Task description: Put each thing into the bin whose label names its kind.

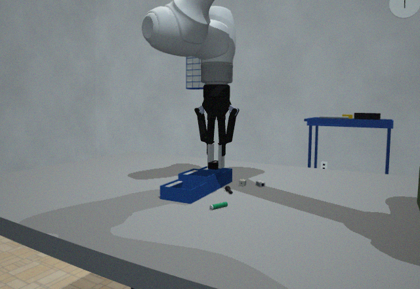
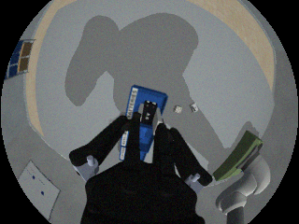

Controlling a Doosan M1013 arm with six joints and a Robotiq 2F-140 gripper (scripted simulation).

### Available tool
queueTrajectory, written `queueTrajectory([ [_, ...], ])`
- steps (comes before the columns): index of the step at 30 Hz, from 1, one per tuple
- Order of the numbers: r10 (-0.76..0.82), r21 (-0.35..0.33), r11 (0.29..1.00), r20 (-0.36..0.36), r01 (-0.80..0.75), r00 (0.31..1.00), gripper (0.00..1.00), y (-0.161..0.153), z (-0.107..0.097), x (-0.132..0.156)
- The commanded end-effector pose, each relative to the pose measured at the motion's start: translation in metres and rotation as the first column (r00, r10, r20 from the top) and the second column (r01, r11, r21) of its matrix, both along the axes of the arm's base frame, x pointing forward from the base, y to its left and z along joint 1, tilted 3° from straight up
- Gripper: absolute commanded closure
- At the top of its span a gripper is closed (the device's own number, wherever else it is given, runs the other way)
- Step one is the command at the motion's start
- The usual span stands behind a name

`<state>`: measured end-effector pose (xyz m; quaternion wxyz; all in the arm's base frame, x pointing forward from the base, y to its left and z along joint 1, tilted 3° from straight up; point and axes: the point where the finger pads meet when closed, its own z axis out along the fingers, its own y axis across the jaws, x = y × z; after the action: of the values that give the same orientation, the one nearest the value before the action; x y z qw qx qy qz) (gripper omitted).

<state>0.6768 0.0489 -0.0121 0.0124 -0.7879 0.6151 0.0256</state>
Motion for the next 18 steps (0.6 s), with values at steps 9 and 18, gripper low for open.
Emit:
queueTrajectory([
  [9,0.000,0.000,1.000,0.000,0.000,1.000,0.87,0.001,-0.017,0.000],
  [18,0.000,0.000,1.000,0.000,0.000,1.000,0.87,0.002,-0.031,-0.001],
])
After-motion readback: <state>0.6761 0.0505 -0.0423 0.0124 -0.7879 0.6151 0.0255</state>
